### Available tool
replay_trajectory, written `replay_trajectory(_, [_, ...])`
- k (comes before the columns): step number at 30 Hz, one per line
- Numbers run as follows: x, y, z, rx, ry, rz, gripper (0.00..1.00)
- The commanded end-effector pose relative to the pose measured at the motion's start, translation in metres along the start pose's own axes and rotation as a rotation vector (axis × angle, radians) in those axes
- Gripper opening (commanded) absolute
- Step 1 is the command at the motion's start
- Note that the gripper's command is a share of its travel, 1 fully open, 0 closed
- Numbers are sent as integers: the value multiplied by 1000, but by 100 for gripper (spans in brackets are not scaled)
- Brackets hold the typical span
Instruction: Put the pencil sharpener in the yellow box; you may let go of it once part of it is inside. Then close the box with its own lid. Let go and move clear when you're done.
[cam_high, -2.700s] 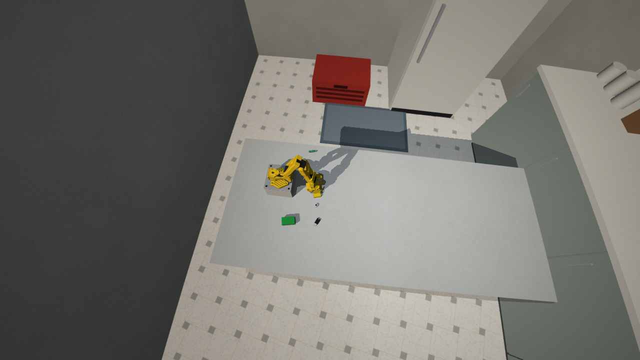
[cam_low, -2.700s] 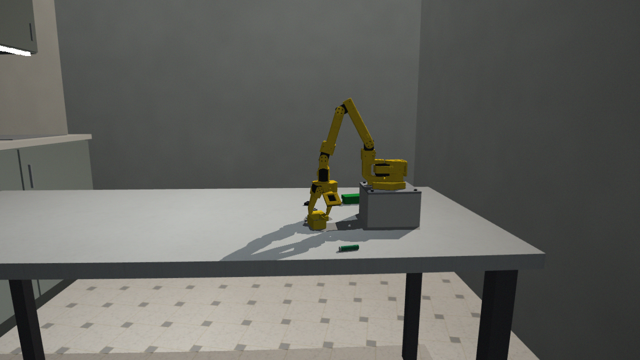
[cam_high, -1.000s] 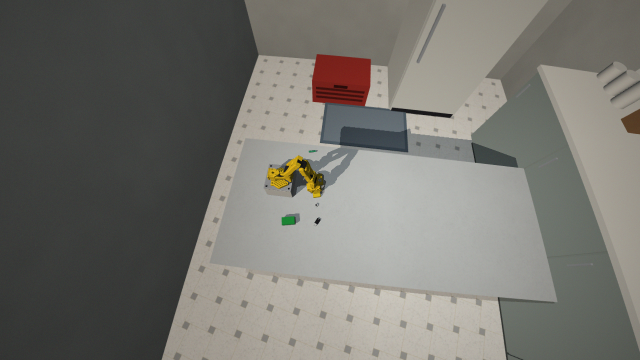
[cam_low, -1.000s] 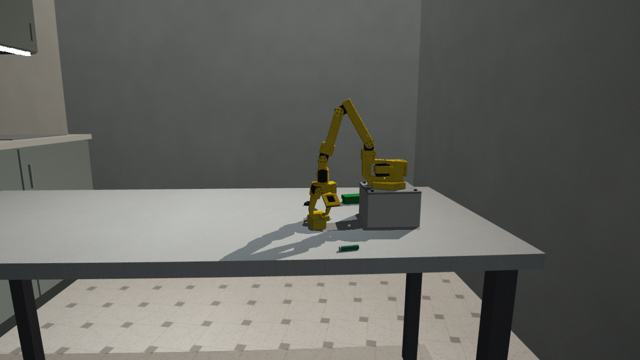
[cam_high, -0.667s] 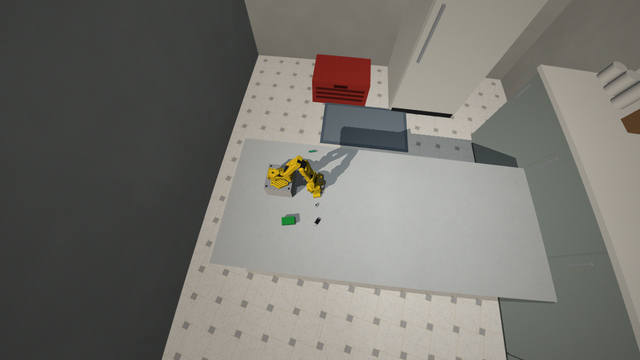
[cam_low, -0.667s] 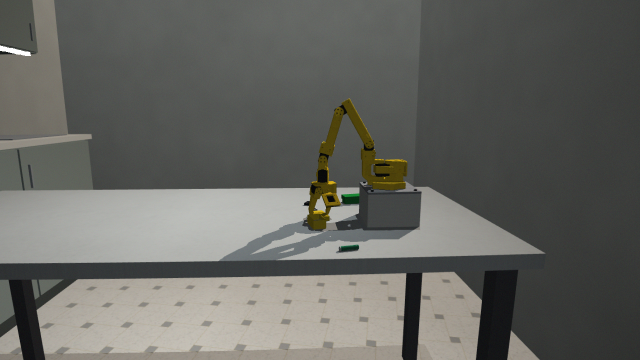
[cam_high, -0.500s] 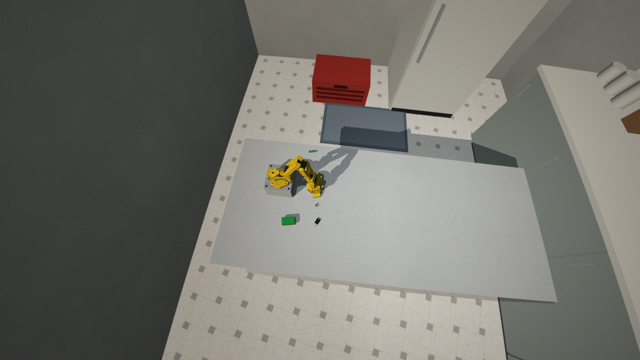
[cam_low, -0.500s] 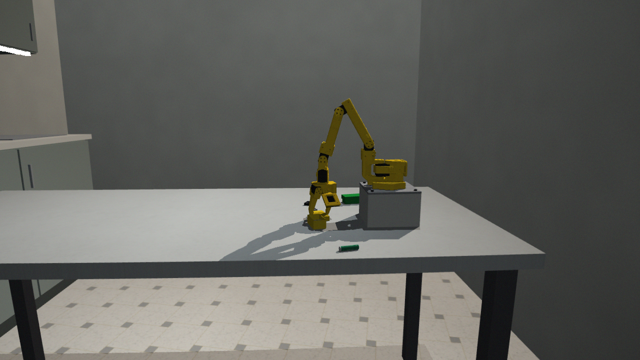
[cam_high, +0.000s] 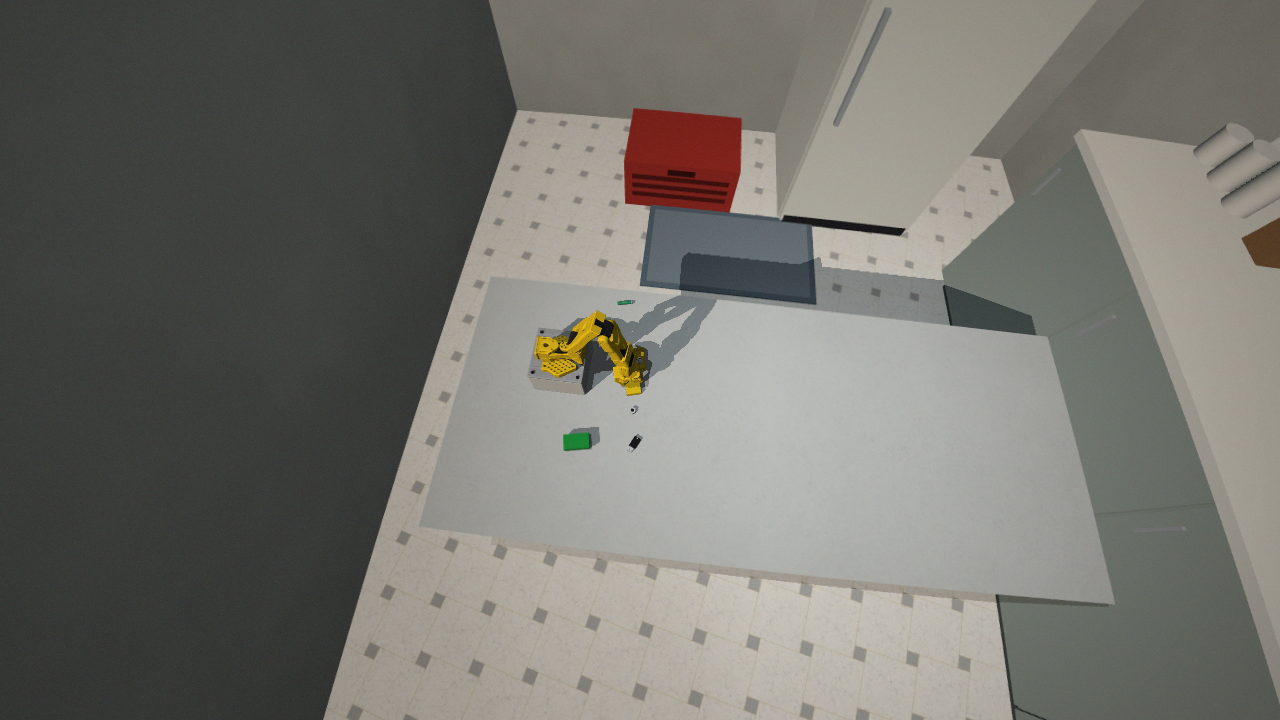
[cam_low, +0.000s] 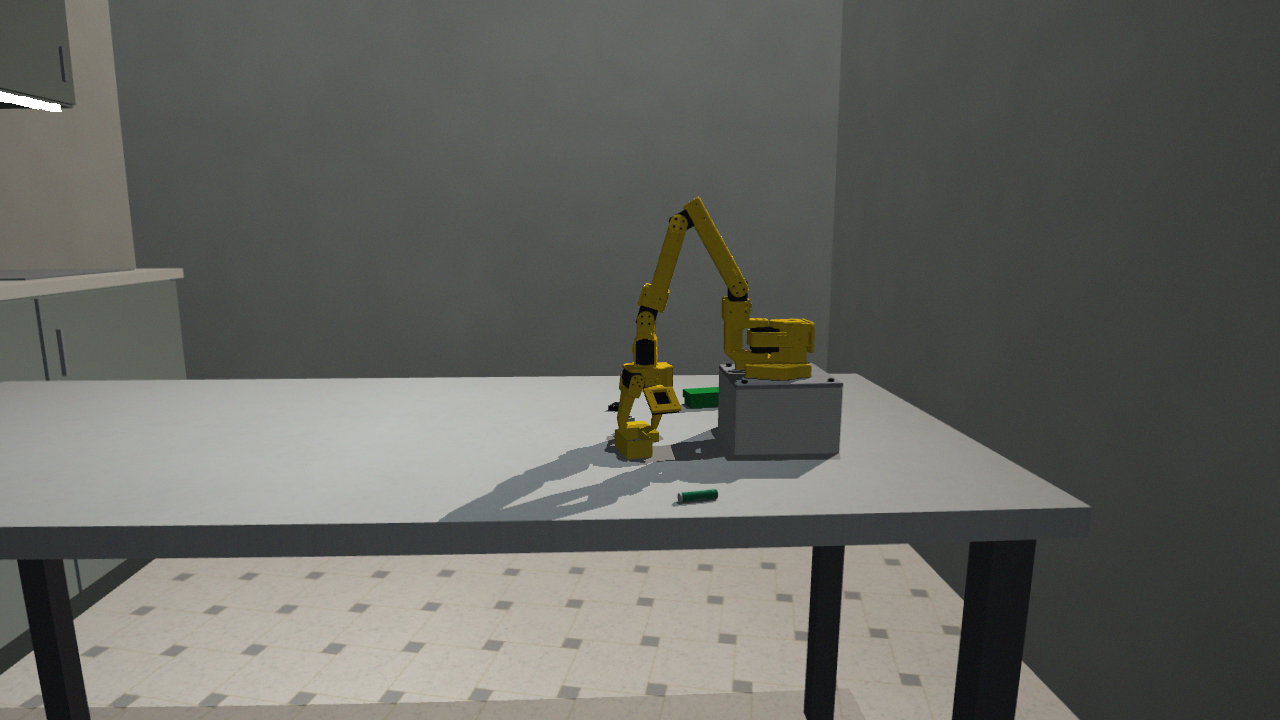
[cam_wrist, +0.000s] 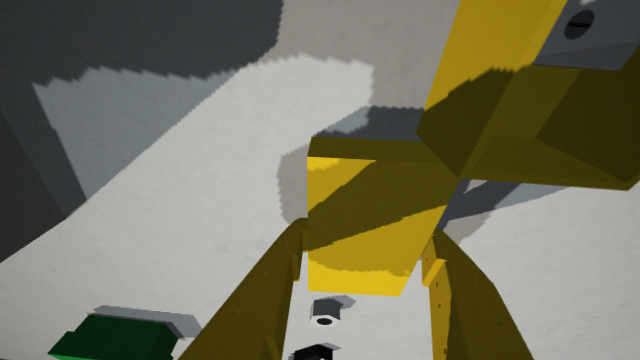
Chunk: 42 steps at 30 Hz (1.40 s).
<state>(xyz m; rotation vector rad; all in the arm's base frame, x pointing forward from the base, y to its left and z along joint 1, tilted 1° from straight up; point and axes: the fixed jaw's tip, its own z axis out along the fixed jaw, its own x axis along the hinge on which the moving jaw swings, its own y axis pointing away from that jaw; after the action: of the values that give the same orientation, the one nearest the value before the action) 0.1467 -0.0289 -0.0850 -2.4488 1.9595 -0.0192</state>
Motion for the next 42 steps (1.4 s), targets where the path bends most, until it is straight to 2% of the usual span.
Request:
replay_trajectory(1, [0, 0, 2, -2, -2, 11, 22])
replay_trajectory(16, [1, -2, -11, -2, -2, 11, 22])
replay_trajectory(31, [2, -2, -45, -2, -2, 11, 22])
replay_trajectory(42, [1, 0, -56, -2, -2, 11, 22])
